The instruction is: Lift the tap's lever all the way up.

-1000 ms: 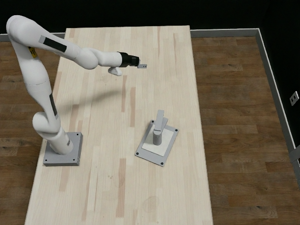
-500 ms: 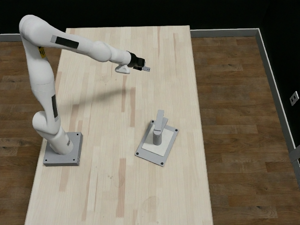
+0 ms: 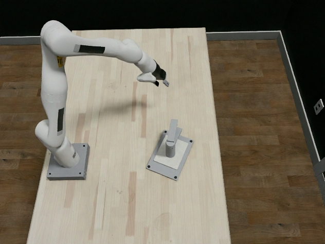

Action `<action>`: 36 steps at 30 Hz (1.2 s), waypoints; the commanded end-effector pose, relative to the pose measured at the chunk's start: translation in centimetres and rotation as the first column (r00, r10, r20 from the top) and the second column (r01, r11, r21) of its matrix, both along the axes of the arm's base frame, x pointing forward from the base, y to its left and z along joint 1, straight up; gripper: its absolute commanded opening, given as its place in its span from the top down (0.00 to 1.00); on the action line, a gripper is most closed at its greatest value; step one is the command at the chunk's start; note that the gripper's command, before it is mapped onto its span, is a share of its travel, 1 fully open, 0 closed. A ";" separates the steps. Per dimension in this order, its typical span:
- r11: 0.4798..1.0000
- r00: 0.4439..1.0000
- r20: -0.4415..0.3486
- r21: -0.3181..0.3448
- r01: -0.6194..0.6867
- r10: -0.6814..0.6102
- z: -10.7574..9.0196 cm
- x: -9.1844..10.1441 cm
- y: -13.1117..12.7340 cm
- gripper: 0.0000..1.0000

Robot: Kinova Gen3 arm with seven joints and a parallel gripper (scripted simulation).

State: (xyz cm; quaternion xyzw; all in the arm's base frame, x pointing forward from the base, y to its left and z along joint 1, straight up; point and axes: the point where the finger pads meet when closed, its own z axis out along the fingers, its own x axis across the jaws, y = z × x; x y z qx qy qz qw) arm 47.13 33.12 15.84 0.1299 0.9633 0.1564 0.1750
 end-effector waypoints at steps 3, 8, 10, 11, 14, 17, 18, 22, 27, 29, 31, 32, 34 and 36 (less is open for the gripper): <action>0.996 0.996 -0.088 -0.082 -0.022 0.015 -0.2 3.0 -4.7 0.00; 0.989 0.986 -0.165 -0.140 -0.047 0.024 0.2 4.0 -8.2 0.00; 0.989 0.986 -0.165 -0.140 -0.047 0.024 0.2 4.0 -8.2 0.00; 0.988 0.983 -0.180 -0.148 -0.041 0.014 0.3 4.1 -9.0 0.00; 0.983 0.975 -0.221 -0.175 -0.055 0.016 0.7 4.5 -11.1 0.00; 0.978 0.966 -0.257 -0.198 -0.067 0.015 1.2 4.8 -13.1 0.00; 0.976 0.963 -0.268 -0.204 -0.071 0.014 1.3 4.9 -13.7 0.00; 0.971 0.952 -0.307 -0.225 -0.083 0.010 1.9 5.1 -16.0 0.00; 0.967 0.944 -0.330 -0.237 -0.089 0.006 2.3 5.1 -17.5 0.00; 0.966 0.939 -0.343 -0.243 -0.092 0.004 2.6 5.2 -18.2 0.00; 0.964 0.936 -0.353 -0.248 -0.095 0.001 2.8 5.2 -18.9 0.00; 0.964 0.934 -0.357 -0.249 -0.096 0.001 2.9 5.2 -19.2 0.00; 0.963 0.932 -0.363 -0.252 -0.097 -0.001 3.1 5.2 -19.6 0.00; 0.962 0.930 -0.368 -0.254 -0.098 -0.002 3.3 5.2 -20.0 0.00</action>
